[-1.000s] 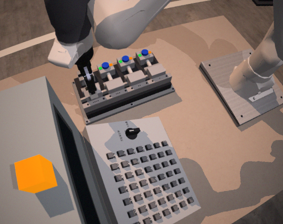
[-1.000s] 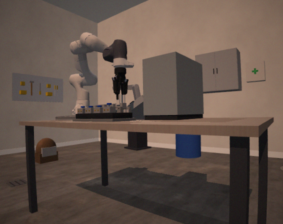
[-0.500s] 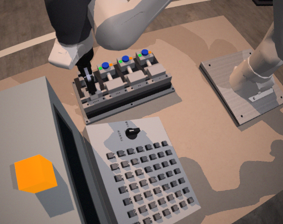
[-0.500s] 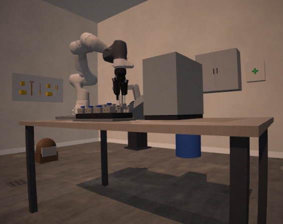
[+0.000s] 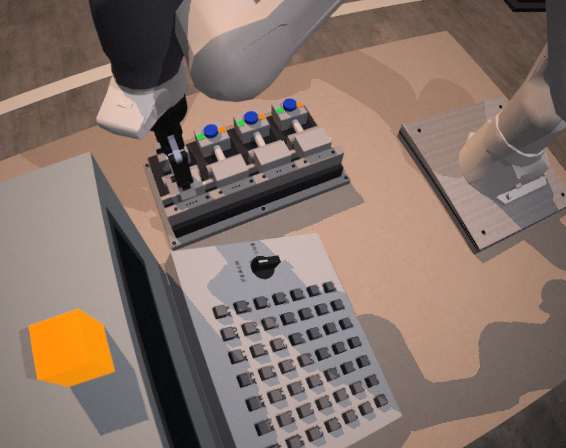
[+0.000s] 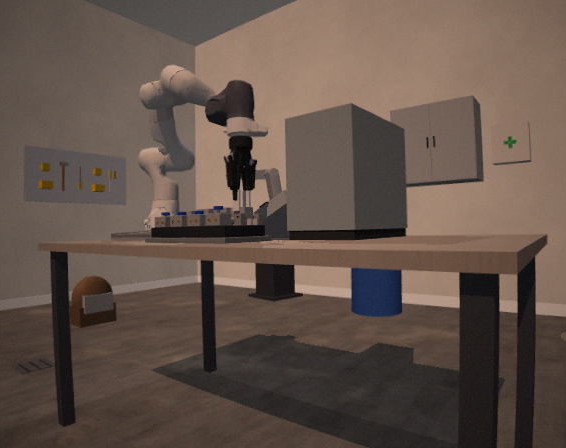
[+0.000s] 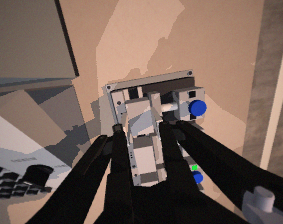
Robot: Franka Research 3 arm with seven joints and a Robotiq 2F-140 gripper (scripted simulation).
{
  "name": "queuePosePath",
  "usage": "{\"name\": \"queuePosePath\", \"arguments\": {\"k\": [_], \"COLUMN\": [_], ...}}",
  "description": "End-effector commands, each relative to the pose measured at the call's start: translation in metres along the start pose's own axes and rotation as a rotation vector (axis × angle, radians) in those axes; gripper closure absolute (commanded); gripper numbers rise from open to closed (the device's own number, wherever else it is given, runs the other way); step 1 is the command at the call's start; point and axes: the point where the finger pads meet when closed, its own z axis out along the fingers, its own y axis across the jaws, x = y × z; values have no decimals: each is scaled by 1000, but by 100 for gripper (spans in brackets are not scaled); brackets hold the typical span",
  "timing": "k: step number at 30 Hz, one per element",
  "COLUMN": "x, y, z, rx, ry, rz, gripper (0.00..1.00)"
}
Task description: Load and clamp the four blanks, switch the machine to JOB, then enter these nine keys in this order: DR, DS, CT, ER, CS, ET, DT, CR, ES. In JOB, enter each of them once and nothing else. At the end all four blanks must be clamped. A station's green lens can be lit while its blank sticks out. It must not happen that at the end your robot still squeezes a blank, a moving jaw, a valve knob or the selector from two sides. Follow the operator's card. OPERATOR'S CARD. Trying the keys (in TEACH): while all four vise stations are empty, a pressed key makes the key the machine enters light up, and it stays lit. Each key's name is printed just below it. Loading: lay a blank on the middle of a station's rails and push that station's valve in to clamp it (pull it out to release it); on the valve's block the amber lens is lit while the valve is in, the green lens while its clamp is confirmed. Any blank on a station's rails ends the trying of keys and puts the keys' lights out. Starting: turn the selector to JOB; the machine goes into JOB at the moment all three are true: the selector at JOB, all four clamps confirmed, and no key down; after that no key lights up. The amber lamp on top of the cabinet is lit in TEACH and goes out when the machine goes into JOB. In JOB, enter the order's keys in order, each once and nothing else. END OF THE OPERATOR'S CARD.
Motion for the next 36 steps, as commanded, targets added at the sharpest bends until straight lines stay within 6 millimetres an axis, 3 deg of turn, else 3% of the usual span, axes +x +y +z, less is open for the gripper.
{"name": "queuePosePath", "arguments": {"k": [1, 23, 24, 36], "x": [1, 1, 1, 1], "y": [-1, -1, -1, -1], "z": [0, 0, 0, 0], "rx": [-2, -2, -2, -2], "ry": [3, 3, 3, 3], "rz": [3, 3, 3, 3], "gripper": [100, 100, 60, 60]}}
